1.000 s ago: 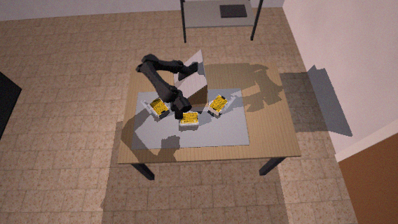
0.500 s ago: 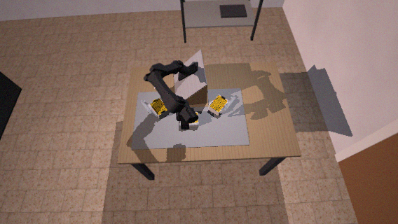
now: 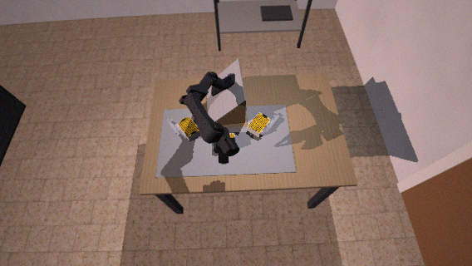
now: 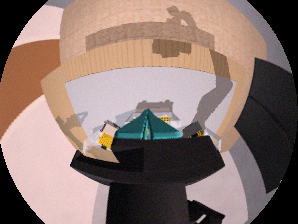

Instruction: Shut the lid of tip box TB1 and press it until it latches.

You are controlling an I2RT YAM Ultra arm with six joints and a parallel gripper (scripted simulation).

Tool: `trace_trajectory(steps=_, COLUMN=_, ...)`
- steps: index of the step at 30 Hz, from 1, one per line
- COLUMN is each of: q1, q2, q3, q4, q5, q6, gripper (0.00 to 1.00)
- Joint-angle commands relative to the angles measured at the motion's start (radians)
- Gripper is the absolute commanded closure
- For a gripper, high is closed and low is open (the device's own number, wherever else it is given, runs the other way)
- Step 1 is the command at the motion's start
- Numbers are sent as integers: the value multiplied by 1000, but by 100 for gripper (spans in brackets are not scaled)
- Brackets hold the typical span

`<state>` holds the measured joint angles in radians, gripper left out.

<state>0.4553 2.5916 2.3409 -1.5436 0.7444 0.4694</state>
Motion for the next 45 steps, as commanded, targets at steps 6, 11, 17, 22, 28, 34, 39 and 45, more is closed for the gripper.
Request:
trace_trajectory(steps=6, q1=21, q2=-14, q3=25, q4=-16, q5=5, q6=-4, gripper=100)
trace_trajectory(steps=11, q1=21, q2=-15, q3=25, q4=-16, q5=5, q6=-4, gripper=100)
trace_trajectory(steps=17, q1=21, q2=-15, q3=25, q4=-16, q5=5, q6=-4, gripper=100)
trace_trajectory(steps=22, q1=21, q2=-15, q3=25, q4=-16, q5=5, q6=-4, gripper=100)
trace_trajectory(steps=28, q1=21, q2=-15, q3=25, q4=-16, q5=5, q6=-4, gripper=100)
trace_trajectory(steps=34, q1=21, q2=-15, q3=25, q4=-16, q5=5, q6=-4, gripper=100)
trace_trajectory(steps=39, q1=21, q2=-15, q3=25, q4=-16, q5=5, q6=-4, gripper=100)
trace_trajectory(steps=45, q1=-4, q2=-32, q3=-24, q4=-27, q5=10, q6=-18, gripper=100)
